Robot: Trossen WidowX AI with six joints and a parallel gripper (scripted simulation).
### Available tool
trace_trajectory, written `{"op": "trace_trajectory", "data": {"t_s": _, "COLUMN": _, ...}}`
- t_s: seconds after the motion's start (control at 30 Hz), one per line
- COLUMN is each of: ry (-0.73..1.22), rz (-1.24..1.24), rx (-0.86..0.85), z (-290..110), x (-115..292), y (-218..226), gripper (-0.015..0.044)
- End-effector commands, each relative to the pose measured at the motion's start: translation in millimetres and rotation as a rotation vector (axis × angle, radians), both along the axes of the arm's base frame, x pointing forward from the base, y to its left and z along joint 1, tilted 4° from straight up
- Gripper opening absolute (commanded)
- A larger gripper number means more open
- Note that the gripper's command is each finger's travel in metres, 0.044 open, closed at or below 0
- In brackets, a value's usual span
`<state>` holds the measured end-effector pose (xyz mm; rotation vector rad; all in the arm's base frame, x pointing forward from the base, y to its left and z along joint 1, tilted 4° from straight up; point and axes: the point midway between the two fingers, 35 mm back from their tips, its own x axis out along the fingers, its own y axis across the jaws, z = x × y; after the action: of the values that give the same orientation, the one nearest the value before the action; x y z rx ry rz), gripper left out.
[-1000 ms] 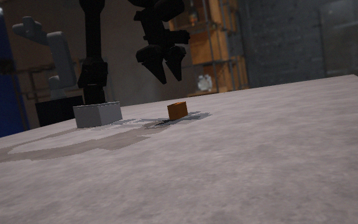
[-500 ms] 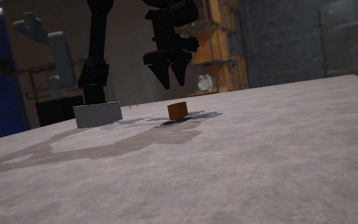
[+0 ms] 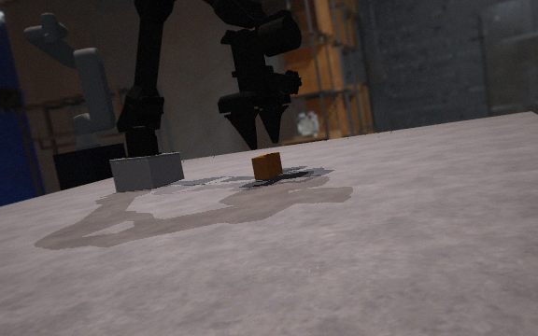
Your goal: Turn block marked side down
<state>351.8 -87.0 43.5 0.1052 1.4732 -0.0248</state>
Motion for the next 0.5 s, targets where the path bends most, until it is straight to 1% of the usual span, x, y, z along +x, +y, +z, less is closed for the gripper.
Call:
{"op": "trace_trajectory", "data": {"t_s": 0.0, "ry": 0.014, "rz": -0.003, "rx": 0.0, "z": -10.6, "x": -1.2, "y": 0.3, "gripper": 0.044}}
{"op": "trace_trajectory", "data": {"t_s": 0.47, "ry": 0.014, "rz": -0.003, "rx": 0.0, "z": -33.1, "x": 0.2, "y": 1.5, "gripper": 0.044}}
